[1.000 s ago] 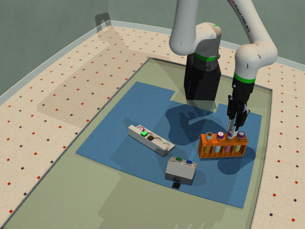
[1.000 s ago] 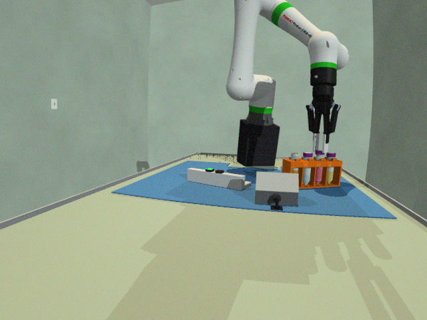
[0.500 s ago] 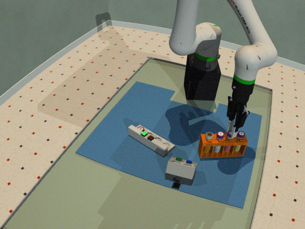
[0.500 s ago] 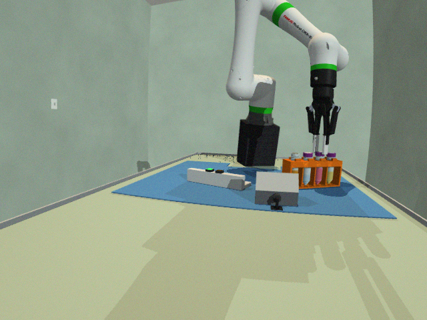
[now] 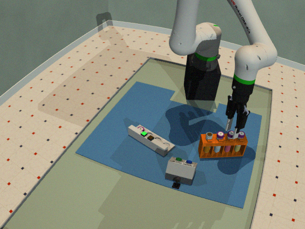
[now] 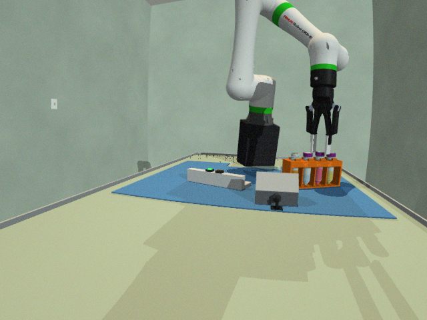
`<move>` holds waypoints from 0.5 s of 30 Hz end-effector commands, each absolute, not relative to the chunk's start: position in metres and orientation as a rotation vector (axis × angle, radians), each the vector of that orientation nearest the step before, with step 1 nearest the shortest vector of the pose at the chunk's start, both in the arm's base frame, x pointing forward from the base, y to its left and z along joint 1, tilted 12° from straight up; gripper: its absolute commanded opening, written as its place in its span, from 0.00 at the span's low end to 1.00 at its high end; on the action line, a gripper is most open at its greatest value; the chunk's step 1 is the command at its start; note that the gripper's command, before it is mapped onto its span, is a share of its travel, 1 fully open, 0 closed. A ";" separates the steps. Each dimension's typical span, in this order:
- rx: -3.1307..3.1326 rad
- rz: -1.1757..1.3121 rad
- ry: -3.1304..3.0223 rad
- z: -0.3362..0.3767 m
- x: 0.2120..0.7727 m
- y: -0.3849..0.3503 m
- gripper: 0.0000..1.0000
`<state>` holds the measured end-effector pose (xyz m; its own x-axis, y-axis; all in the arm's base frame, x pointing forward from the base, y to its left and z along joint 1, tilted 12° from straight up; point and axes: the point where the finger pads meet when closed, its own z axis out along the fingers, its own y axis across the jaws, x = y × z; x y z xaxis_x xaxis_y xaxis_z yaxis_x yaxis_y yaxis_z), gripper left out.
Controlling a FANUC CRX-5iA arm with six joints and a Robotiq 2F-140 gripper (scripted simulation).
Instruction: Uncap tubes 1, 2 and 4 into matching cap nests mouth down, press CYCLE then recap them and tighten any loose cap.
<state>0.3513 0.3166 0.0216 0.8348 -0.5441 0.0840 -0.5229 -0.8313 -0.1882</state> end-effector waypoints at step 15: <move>-2.857 -0.201 0.836 0.020 0.352 0.317 0.35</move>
<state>0.3514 0.3167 0.0210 0.8348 -0.5441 0.0840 -0.5229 -0.8313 -0.1882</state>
